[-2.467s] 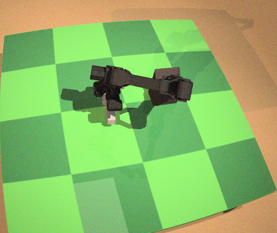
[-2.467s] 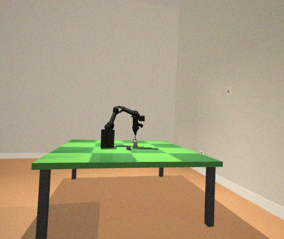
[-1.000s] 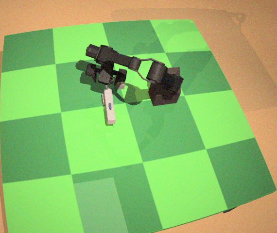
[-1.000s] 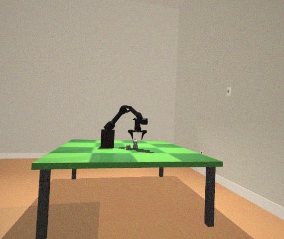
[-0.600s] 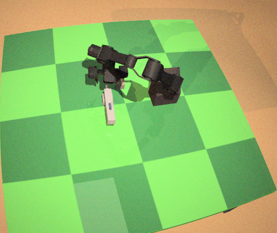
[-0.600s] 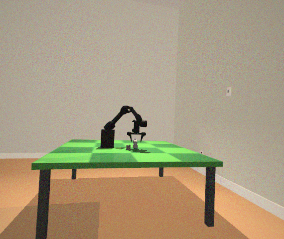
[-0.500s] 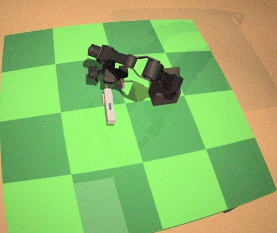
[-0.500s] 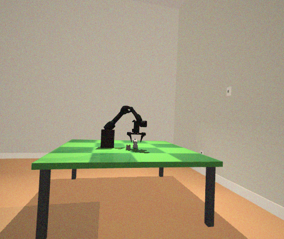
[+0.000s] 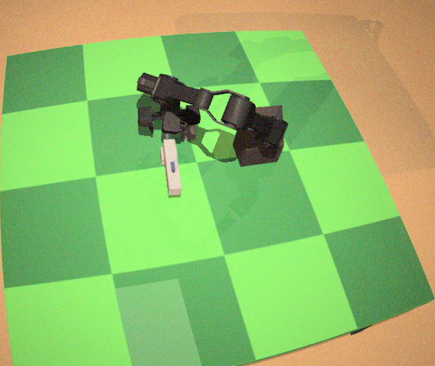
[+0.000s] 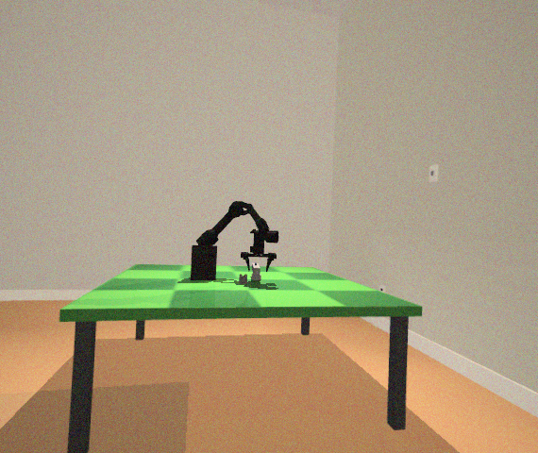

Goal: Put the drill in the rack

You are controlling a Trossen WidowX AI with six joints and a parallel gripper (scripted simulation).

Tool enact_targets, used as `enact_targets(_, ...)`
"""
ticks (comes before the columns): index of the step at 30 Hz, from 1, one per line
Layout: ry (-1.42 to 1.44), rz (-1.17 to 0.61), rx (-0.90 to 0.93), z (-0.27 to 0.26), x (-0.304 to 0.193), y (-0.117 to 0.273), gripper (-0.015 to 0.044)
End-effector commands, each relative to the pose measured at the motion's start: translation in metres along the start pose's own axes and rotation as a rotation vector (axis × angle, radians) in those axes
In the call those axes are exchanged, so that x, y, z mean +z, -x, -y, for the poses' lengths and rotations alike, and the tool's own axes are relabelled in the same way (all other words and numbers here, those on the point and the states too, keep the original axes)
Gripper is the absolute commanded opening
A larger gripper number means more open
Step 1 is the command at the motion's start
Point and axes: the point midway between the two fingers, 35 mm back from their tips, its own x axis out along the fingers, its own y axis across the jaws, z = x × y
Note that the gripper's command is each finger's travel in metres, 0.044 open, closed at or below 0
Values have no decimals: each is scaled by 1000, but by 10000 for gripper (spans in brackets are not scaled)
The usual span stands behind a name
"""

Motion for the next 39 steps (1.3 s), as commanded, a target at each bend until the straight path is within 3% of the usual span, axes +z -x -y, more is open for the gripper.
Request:
enact_targets(1,-7,6,5,-2,3,-9,440)
enact_targets(25,-7,10,6,-3,14,-41,440)
enact_targets(39,1,5,3,-2,12,-38,73)
